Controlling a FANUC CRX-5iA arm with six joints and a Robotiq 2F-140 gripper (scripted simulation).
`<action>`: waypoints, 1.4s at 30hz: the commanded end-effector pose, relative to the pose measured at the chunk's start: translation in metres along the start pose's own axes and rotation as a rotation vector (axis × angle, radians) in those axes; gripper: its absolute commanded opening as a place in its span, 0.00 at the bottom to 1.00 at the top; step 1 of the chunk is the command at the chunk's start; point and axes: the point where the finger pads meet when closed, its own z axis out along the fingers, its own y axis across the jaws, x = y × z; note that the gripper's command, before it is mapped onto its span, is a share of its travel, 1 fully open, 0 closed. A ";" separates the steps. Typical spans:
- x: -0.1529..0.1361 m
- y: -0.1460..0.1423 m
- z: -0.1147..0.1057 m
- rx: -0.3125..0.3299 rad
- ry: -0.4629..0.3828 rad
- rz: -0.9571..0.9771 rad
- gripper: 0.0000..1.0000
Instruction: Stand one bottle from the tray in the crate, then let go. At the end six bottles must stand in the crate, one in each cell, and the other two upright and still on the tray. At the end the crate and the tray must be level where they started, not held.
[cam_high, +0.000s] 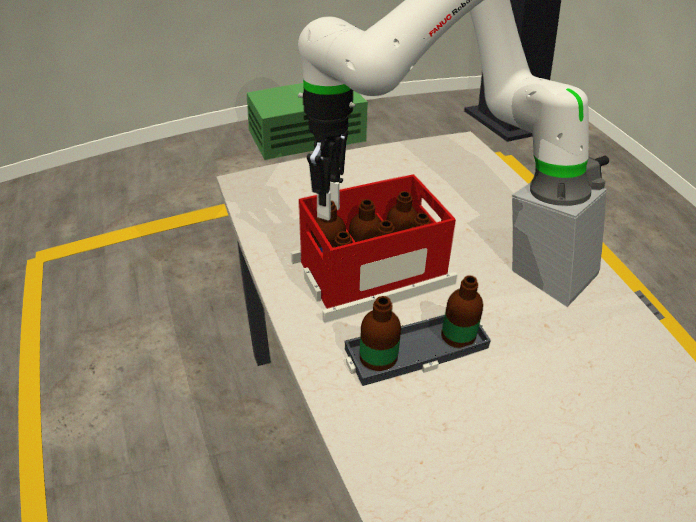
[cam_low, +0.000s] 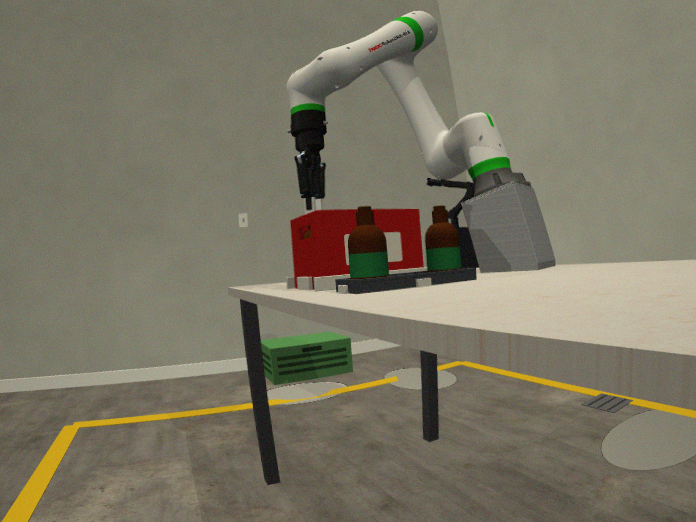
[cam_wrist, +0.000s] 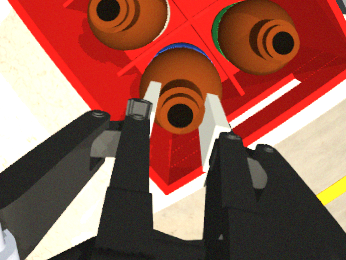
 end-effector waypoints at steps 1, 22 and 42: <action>0.000 0.000 0.001 0.000 0.000 0.000 0.00; 0.000 0.000 0.009 0.000 0.000 0.000 0.00; 0.000 0.000 0.016 0.000 0.000 0.000 0.00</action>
